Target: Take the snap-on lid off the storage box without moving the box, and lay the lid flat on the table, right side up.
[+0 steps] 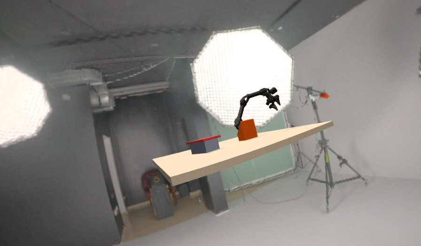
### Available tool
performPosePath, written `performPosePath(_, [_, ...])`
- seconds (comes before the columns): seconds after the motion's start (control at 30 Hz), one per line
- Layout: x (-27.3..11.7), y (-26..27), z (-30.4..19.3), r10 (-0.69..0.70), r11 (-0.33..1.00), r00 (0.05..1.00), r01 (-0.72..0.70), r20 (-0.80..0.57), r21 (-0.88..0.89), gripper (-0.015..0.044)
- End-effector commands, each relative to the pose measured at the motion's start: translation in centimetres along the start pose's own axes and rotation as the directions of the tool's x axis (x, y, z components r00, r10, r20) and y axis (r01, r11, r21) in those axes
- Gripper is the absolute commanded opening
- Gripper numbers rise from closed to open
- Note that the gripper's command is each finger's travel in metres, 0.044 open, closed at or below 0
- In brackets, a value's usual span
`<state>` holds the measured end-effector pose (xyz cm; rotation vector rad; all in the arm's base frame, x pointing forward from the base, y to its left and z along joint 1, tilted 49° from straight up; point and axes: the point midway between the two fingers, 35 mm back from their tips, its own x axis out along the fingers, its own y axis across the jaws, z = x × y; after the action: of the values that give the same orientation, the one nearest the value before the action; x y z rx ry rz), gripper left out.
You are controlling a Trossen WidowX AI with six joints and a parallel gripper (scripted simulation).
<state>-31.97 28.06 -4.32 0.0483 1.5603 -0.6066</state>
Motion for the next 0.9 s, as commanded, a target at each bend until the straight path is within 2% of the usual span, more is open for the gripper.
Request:
performPosePath(0.0, [0.0,0.2,0.2,0.000,1.000,1.000,0.000,0.004,0.003,0.0374])
performPosePath(0.17, [-1.4,5.1,4.5,0.053,0.998,0.999,-0.053,0.006,0.033,0.0242])
performPosePath(0.2, [-2.0,6.3,5.3,0.077,0.996,0.997,-0.076,-0.004,0.034,0.0235])
performPosePath(0.4, [-4.6,11.6,9.6,0.193,0.980,0.981,-0.191,-0.034,0.050,0.0235])
performPosePath(0.63, [-8.4,18.4,19.2,0.379,0.921,0.925,-0.377,-0.009,0.100,0.0235])
performPosePath(0.7, [-8.7,18.9,20.3,0.396,0.913,0.918,-0.394,-0.001,0.105,0.0235])
performPosePath(0.87, [-10.7,21.6,28.6,0.500,0.850,0.862,-0.507,0.085,0.145,0.0235])
